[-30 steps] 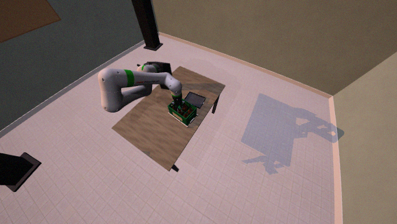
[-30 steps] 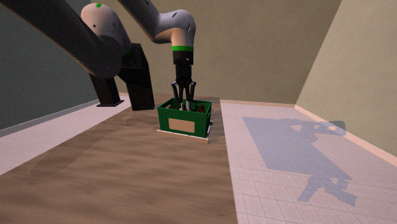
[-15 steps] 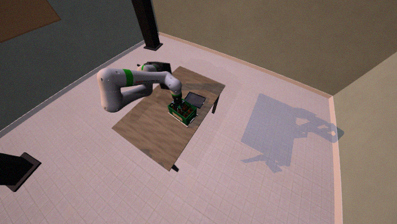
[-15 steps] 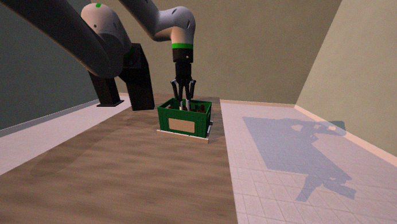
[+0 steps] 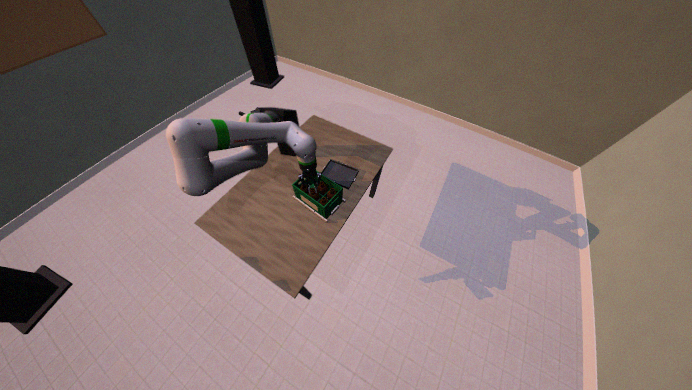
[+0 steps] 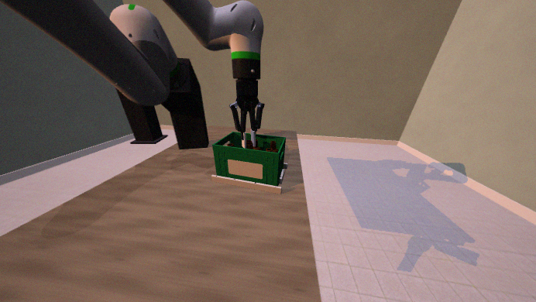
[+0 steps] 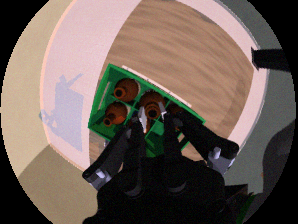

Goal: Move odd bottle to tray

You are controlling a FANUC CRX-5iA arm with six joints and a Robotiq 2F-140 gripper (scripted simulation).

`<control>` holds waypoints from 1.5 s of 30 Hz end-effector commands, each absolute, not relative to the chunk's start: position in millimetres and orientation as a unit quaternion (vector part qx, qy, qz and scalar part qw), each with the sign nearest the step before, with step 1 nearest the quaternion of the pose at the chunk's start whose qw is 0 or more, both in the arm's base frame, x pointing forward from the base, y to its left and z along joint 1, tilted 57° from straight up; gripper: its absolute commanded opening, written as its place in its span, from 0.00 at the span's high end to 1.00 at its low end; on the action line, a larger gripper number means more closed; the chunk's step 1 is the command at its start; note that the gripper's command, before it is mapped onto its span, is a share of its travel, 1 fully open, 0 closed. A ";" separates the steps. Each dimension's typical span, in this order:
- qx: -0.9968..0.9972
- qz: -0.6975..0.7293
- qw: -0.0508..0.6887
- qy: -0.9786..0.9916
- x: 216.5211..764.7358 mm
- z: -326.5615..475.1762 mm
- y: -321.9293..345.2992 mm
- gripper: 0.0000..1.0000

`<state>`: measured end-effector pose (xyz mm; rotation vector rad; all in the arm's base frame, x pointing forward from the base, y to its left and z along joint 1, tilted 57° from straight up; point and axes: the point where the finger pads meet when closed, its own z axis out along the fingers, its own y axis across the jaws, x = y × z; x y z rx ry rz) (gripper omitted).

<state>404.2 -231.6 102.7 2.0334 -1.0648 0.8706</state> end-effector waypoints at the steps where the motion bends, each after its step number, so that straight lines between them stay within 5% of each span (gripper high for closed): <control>1: 0.780 0.334 0.336 -0.408 403.9 104.1 -229.6 0.90; 45: 0.780 0.334 0.336 -0.408 400.2 109.7 -220.6 0.90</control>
